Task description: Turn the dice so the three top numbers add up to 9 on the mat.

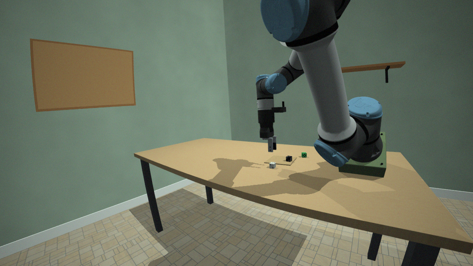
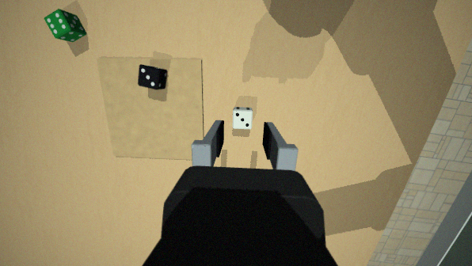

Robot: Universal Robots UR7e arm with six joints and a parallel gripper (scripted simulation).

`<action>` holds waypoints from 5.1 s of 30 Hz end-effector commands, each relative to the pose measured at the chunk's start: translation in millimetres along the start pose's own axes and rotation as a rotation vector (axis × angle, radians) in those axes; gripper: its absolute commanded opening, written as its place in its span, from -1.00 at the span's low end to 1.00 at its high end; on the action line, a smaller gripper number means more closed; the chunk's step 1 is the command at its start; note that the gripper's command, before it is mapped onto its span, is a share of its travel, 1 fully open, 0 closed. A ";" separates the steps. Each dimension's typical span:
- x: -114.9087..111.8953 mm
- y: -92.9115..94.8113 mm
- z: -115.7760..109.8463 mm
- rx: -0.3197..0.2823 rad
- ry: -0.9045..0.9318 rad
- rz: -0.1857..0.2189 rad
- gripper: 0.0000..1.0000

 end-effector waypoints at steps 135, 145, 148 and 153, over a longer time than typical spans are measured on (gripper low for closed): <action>-1.3 74.5 -0.9 0.000 0.000 0.002 0.57; -1.3 82.5 -0.9 0.000 0.000 0.002 0.57; -1.3 82.5 -0.9 0.000 0.000 0.002 0.57; -1.3 82.5 -0.9 0.000 0.000 0.002 0.57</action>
Point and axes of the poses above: the point where the finger pads meet when closed, its own y axis out along the fingers, its own x axis across the jaws, z = x × y, the point moved 10 cm from there along -y, back along the fingers, and after that the axes turned 9 degrees about -y, right-handed, at the moved point
